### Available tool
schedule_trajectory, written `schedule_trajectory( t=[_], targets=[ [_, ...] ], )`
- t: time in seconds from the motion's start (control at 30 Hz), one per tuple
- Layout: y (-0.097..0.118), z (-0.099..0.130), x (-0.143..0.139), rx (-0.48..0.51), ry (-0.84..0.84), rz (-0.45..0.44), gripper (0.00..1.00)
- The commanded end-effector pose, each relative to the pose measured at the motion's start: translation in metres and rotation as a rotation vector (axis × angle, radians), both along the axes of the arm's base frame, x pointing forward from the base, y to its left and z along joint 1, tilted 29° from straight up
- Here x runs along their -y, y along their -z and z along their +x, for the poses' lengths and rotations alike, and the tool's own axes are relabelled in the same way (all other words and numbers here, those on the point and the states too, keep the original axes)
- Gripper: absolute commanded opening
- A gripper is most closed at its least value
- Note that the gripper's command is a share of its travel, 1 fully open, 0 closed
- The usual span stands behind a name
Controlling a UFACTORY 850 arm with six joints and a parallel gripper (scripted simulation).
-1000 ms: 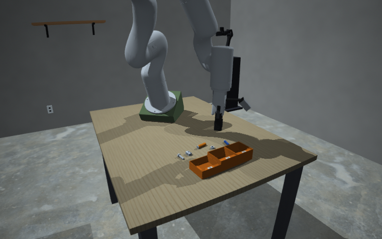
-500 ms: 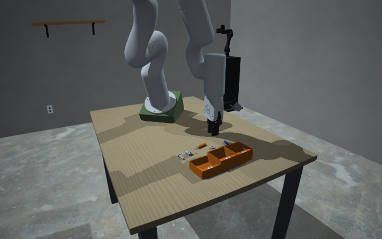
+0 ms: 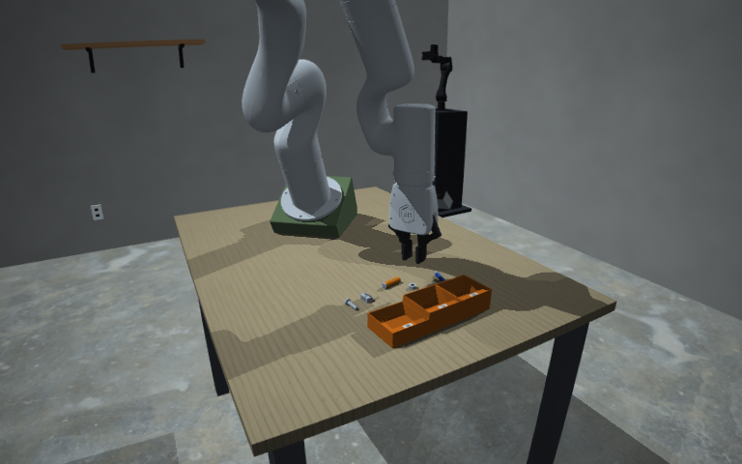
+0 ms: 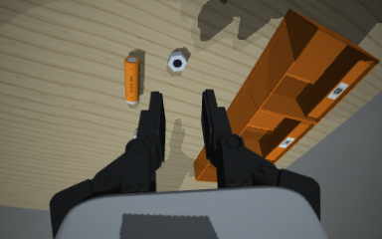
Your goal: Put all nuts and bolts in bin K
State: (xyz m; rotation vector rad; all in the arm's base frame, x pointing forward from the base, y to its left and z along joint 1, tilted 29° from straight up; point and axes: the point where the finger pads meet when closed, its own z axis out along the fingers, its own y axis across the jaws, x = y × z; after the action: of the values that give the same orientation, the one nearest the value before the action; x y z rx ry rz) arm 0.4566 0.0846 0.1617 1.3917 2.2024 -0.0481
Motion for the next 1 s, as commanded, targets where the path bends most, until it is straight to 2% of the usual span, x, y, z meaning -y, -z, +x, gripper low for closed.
schedule_trajectory(
  t=[0.0,0.07,0.1,0.47,0.97],
  targets=[
    [-0.0006,0.0004,-0.0003,-0.058,-0.131,-0.062,0.30],
    [-0.0006,0.0004,-0.0003,-0.058,-0.131,-0.062,0.30],
    [-0.0005,0.0004,-0.0003,-0.090,-0.225,-0.106,0.30],
    [-0.0006,0.0005,-0.0003,-0.221,-0.513,-0.243,0.30],
    [-0.0006,0.0005,-0.0002,-0.220,-0.513,-0.243,0.30]
  ],
)
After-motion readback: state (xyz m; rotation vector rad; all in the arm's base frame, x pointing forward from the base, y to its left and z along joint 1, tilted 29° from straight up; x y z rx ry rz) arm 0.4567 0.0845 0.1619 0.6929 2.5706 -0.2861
